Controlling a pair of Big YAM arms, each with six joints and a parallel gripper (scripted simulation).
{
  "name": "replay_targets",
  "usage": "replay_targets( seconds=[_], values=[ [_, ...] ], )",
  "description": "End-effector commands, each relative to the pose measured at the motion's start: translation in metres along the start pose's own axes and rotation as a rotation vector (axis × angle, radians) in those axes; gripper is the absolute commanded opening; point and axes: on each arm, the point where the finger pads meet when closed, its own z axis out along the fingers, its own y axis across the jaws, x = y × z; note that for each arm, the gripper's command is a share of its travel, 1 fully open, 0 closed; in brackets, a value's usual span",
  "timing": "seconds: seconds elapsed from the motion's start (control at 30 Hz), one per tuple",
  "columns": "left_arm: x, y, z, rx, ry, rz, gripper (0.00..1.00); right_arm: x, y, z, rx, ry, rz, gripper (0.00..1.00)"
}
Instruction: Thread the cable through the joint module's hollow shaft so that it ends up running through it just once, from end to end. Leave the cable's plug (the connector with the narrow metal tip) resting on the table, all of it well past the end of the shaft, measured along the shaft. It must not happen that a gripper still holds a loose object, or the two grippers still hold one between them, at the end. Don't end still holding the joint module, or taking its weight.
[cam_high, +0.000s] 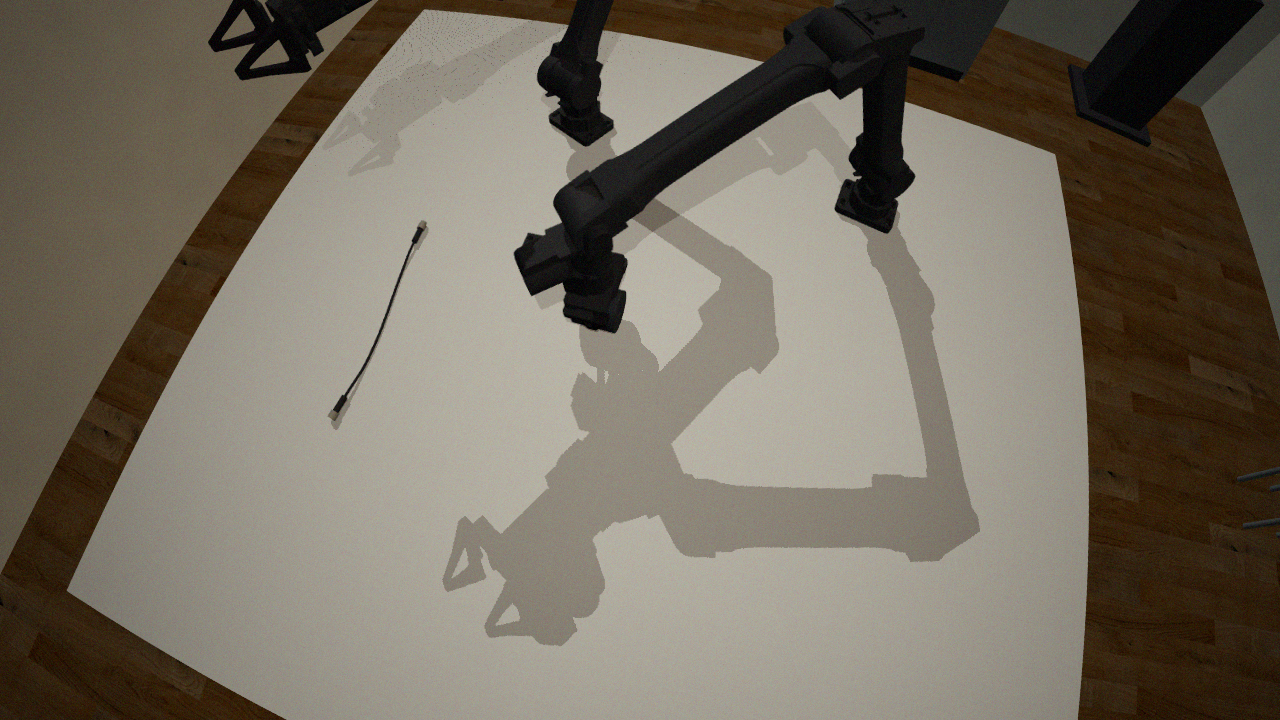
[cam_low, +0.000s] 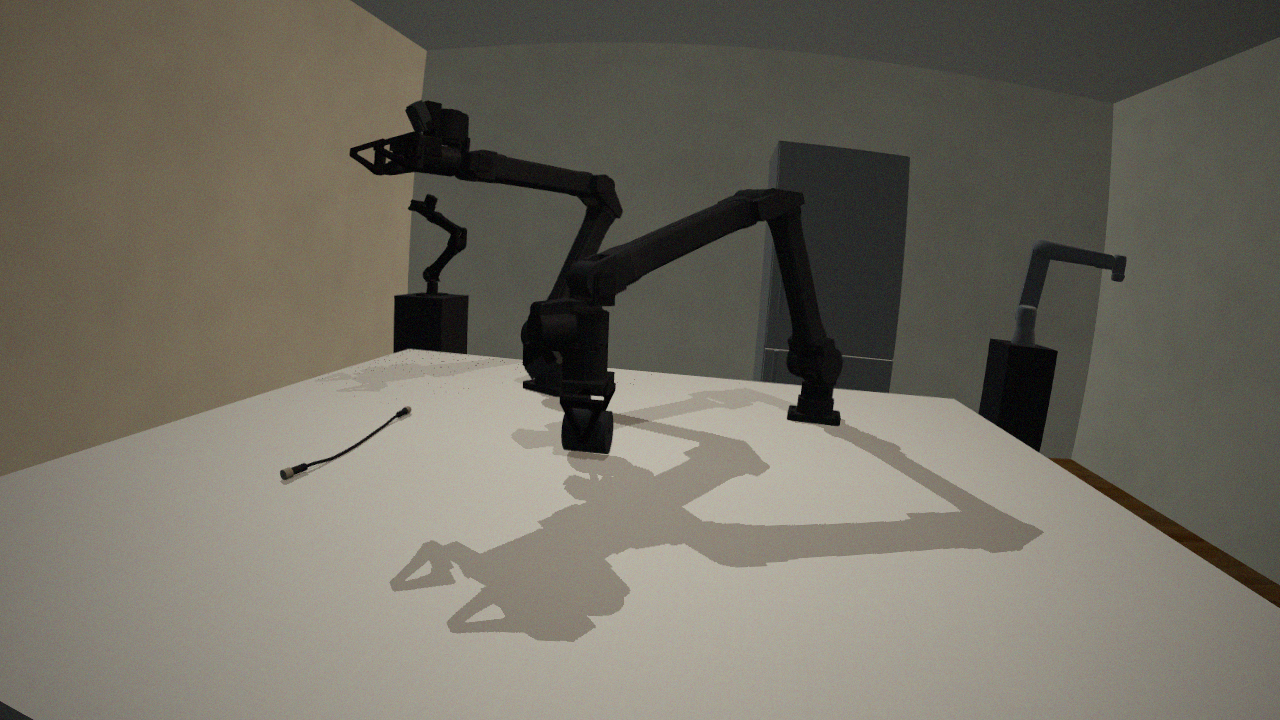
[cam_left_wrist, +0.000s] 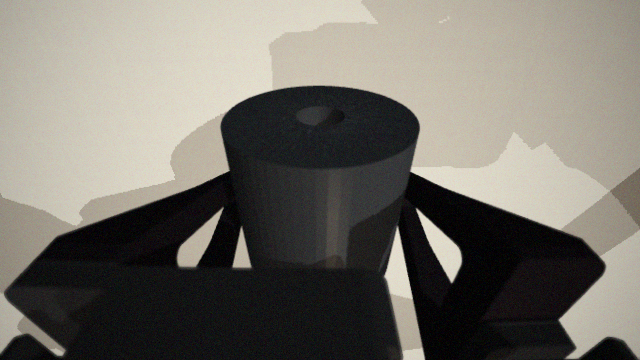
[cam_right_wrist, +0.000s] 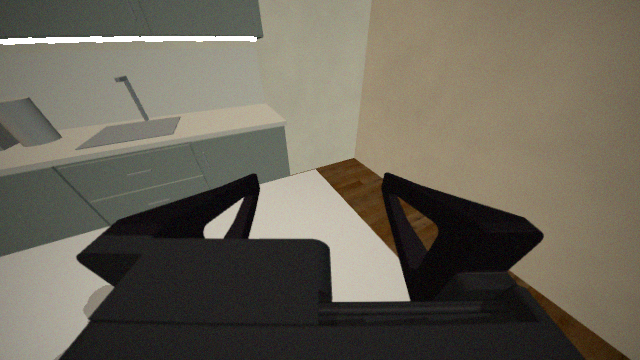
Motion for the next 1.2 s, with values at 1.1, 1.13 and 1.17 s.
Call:
replay_targets(
  seconds=[1.1, 1.13, 1.17],
  values=[
    [-0.0261, 0.0206, -0.0769, -0.107, -0.116, -0.010, 0.70, -0.0144, 0.0023, -0.0025, -0.002, -0.030, -0.006, 0.96],
    [-0.0261, 0.0206, -0.0769, -0.107, -0.116, -0.010, 0.70, -0.0144, 0.0023, -0.0025, -0.002, -0.030, -0.006, 0.96],
    [-0.0262, 0.0203, -0.0769, -0.106, -0.116, -0.010, 0.70, -0.0144, 0.0023, -0.0025, -0.002, -0.030, -0.006, 0.96]
  ],
)
